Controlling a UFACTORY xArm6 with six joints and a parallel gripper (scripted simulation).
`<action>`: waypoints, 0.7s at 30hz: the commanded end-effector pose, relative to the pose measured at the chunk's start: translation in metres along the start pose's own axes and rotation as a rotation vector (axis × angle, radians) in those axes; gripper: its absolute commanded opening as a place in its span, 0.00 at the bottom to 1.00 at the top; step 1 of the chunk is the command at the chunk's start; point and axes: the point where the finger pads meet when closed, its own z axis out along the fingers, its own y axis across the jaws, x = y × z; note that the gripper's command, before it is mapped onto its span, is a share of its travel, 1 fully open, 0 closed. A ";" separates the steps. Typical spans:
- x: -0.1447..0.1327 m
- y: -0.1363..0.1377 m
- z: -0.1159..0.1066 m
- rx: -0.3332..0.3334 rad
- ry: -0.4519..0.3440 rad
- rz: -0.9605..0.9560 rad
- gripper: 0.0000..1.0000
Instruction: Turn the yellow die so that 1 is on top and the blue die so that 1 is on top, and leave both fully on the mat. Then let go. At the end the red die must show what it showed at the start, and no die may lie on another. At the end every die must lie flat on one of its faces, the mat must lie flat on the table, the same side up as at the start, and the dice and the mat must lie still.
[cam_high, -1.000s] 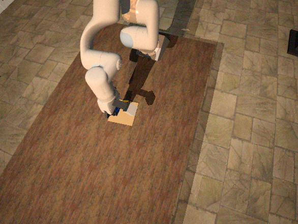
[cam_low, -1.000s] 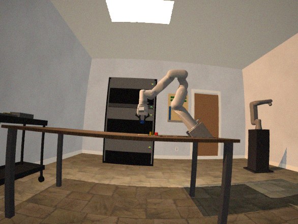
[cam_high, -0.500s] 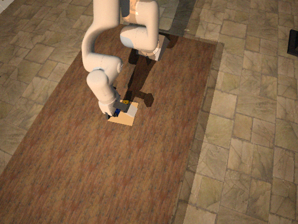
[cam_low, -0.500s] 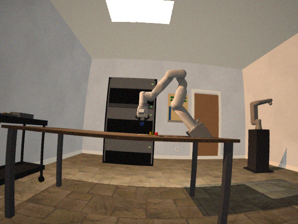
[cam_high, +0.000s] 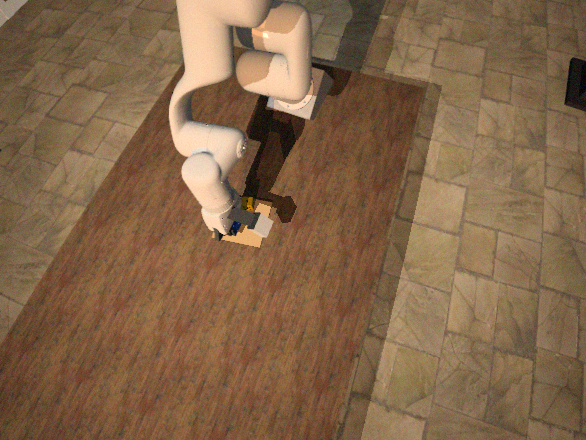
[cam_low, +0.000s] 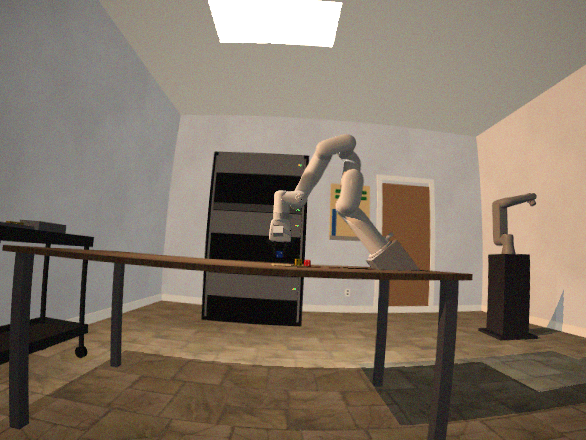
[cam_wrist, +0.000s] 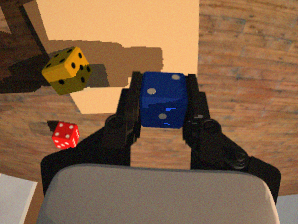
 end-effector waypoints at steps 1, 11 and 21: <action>0.000 0.006 0.023 -0.006 0.000 0.000 0.27; 0.000 0.006 0.026 -0.006 0.000 0.000 0.27; 0.000 0.006 0.026 -0.006 0.000 0.000 0.27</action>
